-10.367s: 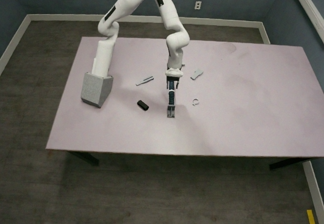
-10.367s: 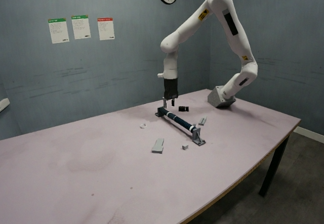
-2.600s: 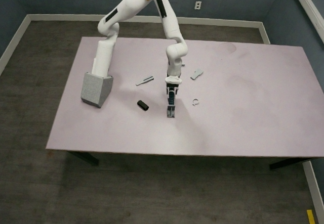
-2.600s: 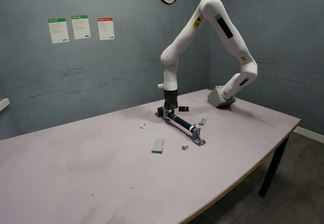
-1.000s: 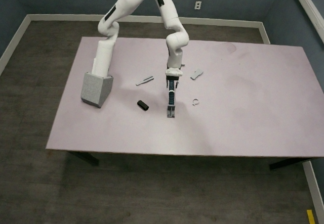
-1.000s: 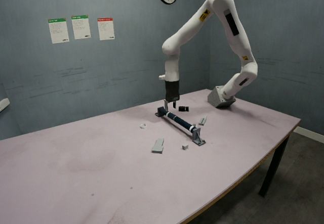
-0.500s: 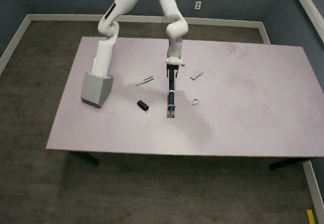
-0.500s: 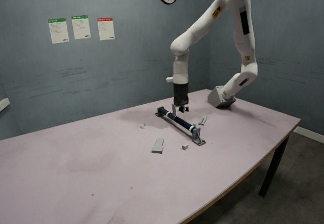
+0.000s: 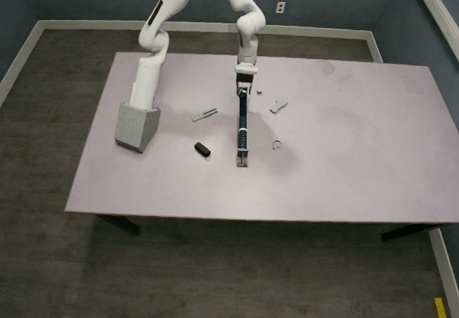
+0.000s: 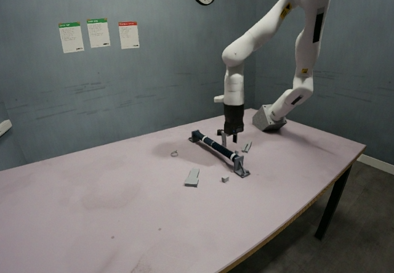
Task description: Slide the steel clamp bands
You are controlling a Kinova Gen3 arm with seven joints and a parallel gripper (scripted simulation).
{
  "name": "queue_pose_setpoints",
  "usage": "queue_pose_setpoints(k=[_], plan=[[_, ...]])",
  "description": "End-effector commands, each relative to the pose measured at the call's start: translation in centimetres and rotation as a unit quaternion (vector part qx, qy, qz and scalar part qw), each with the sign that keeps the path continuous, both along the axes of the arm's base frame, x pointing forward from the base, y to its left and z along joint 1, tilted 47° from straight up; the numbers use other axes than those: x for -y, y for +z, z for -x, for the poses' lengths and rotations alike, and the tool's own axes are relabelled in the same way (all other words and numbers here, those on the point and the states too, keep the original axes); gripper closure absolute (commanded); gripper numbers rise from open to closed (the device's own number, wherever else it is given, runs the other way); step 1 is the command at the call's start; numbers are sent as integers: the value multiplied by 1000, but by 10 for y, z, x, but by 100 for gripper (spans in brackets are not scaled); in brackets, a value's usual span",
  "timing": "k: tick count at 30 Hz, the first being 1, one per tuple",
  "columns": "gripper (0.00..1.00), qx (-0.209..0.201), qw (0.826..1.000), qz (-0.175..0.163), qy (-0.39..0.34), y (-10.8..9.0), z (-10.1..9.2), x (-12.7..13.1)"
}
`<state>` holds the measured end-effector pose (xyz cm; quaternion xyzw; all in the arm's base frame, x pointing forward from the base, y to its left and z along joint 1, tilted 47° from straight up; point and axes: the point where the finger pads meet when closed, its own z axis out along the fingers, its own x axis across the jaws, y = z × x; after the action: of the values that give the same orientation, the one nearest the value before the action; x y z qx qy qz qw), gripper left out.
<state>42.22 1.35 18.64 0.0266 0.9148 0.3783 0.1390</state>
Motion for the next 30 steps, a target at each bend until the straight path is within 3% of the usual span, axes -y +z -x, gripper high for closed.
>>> queue_pose_setpoints(k=[1,11,30], plan=[[0,2,1000,3,2,18,3,-14],[0,3,1000,5,1,28,4,-22],[0,4,1000,5,1,29,4,-22]])
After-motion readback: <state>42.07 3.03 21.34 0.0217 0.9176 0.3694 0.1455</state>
